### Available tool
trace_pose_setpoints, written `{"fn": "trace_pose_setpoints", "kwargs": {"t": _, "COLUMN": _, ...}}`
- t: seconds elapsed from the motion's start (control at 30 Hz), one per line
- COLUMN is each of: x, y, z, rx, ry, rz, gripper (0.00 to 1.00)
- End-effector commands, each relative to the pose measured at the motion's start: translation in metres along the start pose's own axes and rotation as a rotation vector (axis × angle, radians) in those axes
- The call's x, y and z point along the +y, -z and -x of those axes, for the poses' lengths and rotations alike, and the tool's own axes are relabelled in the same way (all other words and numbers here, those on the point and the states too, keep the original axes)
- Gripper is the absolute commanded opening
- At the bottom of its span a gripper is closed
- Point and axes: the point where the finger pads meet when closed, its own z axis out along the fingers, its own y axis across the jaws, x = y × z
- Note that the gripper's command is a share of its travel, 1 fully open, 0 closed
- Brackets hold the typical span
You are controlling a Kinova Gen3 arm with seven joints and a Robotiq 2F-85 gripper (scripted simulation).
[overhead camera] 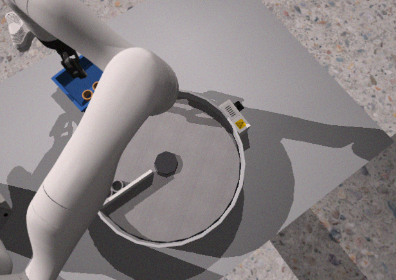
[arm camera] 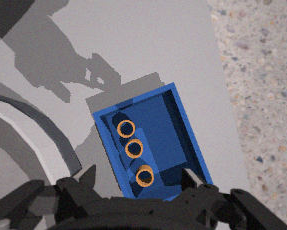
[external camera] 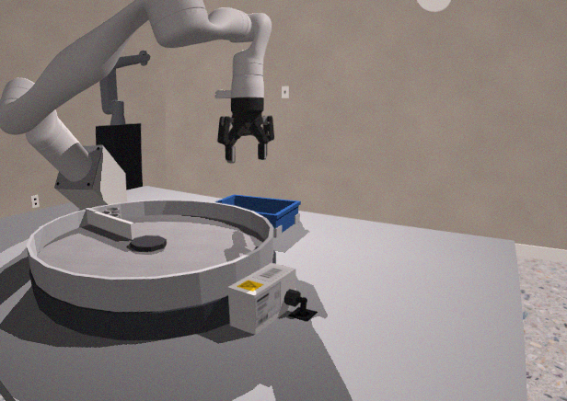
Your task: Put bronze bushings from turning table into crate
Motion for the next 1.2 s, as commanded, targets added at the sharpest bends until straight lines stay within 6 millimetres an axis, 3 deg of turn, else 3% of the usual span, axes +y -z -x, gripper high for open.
{"fn": "trace_pose_setpoints", "kwargs": {"t": 0.0, "x": 0.000, "y": 0.001, "z": 0.000, "rx": -0.001, "ry": 0.000, "rz": 0.002, "gripper": 1.00}}
{"fn": "trace_pose_setpoints", "kwargs": {"t": 0.23, "x": 0.001, "y": 0.016, "z": 0.000, "rx": -0.001, "ry": 0.131, "rz": 0.002, "gripper": 1.00}}
{"fn": "trace_pose_setpoints", "kwargs": {"t": 0.63, "x": 0.001, "y": 0.016, "z": 0.000, "rx": -0.001, "ry": 0.131, "rz": 0.002, "gripper": 1.00}}
{"fn": "trace_pose_setpoints", "kwargs": {"t": 0.8, "x": 0.002, "y": 0.031, "z": 0.000, "rx": -0.001, "ry": 0.262, "rz": 0.002, "gripper": 1.00}}
{"fn": "trace_pose_setpoints", "kwargs": {"t": 1.17, "x": 0.002, "y": 0.031, "z": 0.000, "rx": -0.001, "ry": 0.262, "rz": 0.002, "gripper": 1.00}}
